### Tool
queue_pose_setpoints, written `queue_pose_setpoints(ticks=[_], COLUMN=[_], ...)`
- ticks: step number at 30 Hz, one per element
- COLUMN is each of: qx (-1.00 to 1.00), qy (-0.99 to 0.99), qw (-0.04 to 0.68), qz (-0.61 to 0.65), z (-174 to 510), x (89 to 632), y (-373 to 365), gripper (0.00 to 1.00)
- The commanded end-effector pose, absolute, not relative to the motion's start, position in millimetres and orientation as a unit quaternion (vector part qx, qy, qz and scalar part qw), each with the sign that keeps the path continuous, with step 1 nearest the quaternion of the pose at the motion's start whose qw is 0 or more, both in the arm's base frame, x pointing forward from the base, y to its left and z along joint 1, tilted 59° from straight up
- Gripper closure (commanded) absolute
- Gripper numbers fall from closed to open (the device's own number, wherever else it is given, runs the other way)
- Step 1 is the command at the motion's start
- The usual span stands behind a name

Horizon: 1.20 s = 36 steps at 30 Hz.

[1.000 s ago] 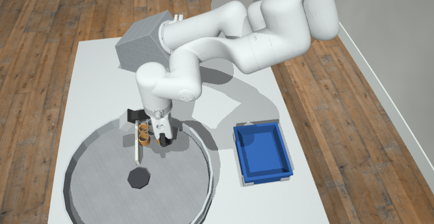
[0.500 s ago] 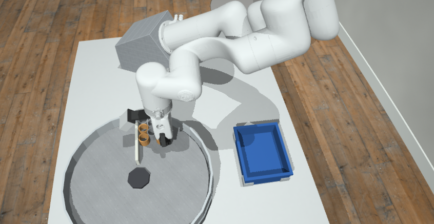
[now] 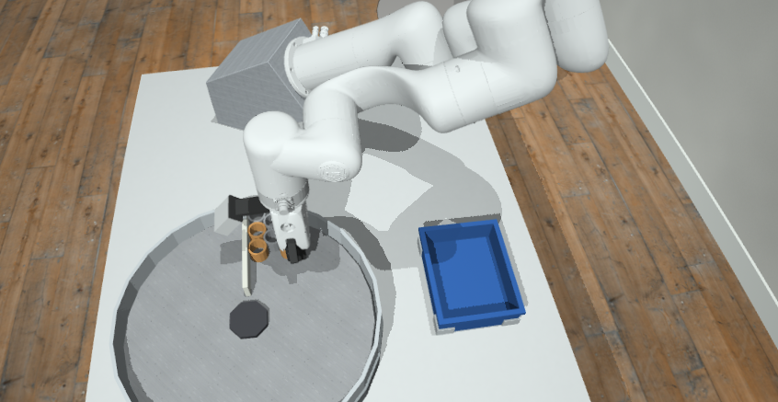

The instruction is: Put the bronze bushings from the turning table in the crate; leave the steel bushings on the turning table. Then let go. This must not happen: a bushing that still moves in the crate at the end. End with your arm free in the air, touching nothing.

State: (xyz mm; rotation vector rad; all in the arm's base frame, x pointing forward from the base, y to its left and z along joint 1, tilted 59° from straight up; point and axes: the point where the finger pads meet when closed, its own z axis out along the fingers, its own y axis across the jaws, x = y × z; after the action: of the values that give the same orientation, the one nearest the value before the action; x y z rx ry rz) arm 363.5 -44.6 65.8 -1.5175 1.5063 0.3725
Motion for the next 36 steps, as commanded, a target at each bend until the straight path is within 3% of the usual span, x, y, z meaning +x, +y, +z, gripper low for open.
queue_pose_setpoints(ticks=[1,16,36], qx=[-0.618,-0.618,-0.618], qy=[0.615,0.615,0.615], qw=[0.467,0.467,0.467], qz=[0.15,0.15,0.15], z=[67,96,100], x=[363,341,338], y=[-48,-91,-96], gripper=[1.0,1.0,1.0])
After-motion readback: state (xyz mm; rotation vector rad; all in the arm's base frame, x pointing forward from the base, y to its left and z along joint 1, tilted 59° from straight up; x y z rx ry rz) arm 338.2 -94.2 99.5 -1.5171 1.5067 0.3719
